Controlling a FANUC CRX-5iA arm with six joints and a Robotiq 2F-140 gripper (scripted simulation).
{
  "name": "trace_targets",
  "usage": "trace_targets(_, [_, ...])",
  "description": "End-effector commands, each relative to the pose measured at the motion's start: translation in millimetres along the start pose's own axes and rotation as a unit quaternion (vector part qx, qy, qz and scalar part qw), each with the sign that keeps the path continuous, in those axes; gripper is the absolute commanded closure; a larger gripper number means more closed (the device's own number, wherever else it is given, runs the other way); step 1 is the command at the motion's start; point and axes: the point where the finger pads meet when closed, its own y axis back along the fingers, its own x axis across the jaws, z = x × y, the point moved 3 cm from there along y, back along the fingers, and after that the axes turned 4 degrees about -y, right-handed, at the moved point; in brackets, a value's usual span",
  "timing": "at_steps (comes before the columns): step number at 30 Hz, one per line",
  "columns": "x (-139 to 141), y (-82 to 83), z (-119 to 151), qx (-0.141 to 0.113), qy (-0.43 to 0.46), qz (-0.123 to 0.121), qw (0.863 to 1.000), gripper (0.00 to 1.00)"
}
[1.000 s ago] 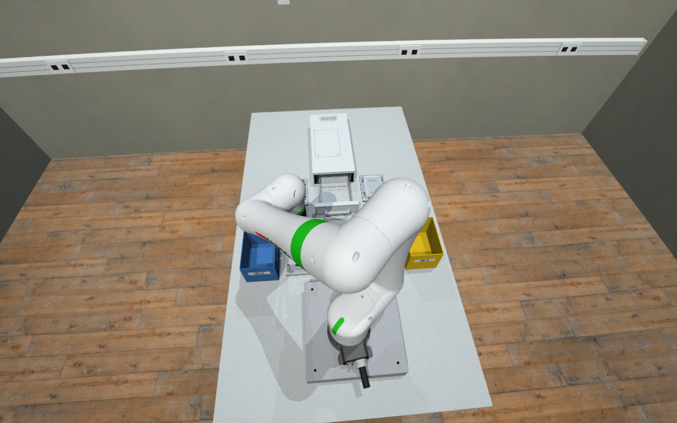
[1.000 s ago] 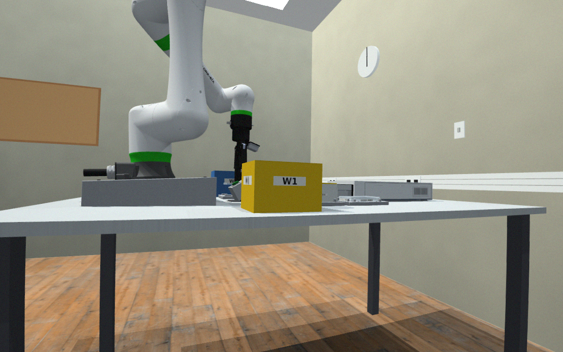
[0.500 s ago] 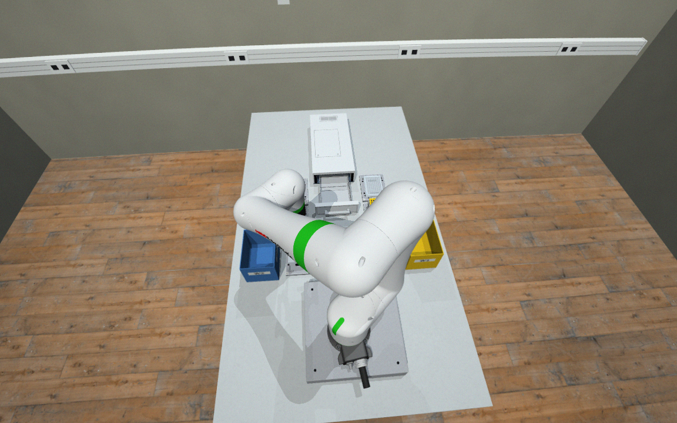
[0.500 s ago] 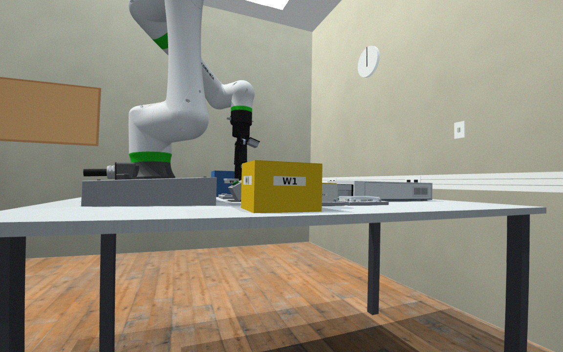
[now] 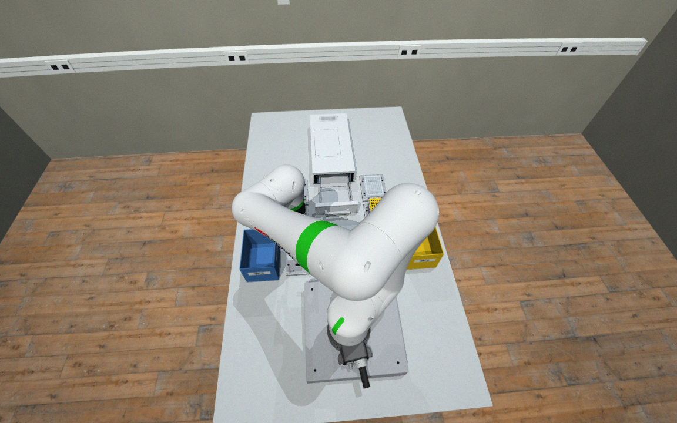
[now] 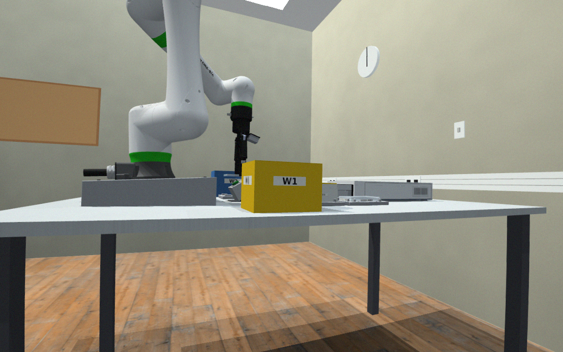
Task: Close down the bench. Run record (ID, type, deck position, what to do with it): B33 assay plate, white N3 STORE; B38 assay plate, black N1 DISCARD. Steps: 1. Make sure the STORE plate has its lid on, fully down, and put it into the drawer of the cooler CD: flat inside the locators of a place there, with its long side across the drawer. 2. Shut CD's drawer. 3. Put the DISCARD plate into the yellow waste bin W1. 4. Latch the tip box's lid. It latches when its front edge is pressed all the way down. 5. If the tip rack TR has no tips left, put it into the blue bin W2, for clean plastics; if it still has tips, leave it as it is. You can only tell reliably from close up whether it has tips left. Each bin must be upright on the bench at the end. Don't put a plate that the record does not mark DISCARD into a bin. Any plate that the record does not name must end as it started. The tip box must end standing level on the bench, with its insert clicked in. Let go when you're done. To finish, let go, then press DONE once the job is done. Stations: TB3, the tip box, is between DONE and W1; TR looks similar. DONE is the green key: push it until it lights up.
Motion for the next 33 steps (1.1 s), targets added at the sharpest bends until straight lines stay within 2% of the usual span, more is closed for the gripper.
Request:
trace_targets(1, [0,3.8,0,0.001,0.0,0.0,1.0,0.9])
trace_targets(33, [0,43.8,0,0.001,0.0,0.0,1.0,0.9])
